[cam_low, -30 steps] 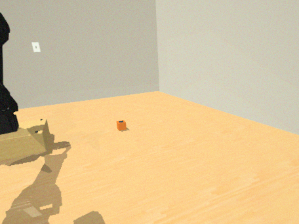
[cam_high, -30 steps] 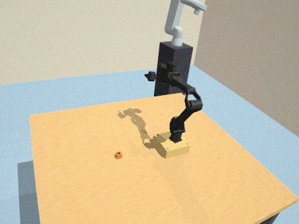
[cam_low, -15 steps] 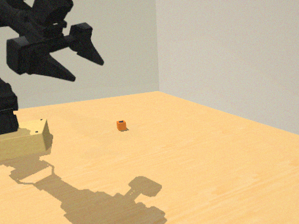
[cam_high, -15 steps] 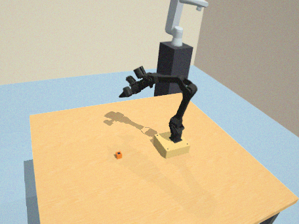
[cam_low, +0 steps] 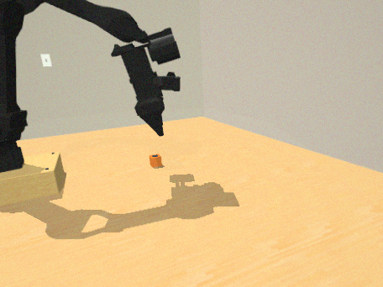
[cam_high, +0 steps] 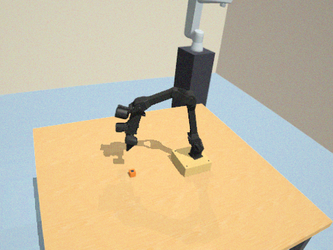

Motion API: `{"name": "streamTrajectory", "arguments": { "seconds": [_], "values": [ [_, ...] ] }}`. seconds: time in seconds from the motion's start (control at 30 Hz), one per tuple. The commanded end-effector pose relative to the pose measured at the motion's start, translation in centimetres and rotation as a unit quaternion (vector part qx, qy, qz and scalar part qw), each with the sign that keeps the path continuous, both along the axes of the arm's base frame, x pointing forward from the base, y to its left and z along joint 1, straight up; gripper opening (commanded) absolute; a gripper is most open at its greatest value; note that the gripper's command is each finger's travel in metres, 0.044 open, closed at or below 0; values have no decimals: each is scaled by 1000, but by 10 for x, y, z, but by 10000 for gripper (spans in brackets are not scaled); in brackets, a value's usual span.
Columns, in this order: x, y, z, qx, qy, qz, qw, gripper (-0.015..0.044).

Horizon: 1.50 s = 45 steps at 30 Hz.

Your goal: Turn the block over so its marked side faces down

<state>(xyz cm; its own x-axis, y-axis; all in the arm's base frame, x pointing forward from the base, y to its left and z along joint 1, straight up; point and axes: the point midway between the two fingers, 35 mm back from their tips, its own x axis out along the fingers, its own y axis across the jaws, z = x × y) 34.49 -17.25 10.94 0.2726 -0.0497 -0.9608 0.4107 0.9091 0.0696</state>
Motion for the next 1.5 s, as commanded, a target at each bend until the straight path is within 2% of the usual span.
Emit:
{"name": "streamTrajectory", "arguments": {
  "seconds": [0.0,0.13,0.27,0.37,0.6,1.43,1.47],
  "values": [
    [16,60,-23,2,91,102,991,440],
    [20,89,-31,0,125,140,982,440],
    [20,89,-34,0,125,140,982,440],
    [21,89,-63,0,125,140,982,440],
    [22,90,-79,0,125,140,982,440],
    [23,90,-114,0,125,140,982,440],
    [23,90,-114,0,125,140,982,414]
  ]
}}
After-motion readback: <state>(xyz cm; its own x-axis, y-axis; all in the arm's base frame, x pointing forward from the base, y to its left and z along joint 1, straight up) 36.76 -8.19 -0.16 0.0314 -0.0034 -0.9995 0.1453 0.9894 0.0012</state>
